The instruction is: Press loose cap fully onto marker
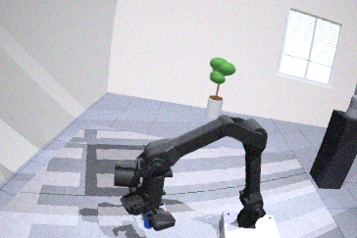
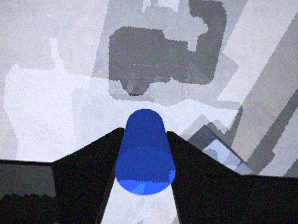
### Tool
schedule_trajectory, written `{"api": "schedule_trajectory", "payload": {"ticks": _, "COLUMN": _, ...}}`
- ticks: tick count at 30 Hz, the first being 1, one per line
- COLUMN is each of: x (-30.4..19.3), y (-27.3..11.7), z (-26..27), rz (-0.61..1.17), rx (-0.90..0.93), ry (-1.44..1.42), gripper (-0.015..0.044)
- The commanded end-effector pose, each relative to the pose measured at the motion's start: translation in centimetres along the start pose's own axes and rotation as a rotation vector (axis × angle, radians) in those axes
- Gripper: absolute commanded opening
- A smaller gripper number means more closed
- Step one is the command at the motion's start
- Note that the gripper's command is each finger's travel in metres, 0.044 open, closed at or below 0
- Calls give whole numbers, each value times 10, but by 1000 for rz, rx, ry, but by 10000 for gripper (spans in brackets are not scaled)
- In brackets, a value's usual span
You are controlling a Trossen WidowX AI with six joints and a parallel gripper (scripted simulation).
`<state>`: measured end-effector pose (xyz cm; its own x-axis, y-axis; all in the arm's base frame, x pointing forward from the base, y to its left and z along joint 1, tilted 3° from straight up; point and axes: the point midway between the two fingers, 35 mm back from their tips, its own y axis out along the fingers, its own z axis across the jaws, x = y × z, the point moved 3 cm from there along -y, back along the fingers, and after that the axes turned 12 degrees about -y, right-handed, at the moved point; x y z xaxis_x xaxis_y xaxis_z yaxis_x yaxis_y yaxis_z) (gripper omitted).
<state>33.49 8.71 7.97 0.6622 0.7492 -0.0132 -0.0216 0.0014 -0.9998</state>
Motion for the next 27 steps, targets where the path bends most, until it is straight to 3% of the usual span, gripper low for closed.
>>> {"api": "schedule_trajectory", "payload": {"ticks": 1, "x": -2, "y": -6, "z": -1, "rz": 1, "rx": 5, "ry": 4, "gripper": 0}}
{"api": "schedule_trajectory", "payload": {"ticks": 27, "x": -74, "y": -61, "z": -63, "rz": 7, "rx": 0, "ry": 5, "gripper": 0}}
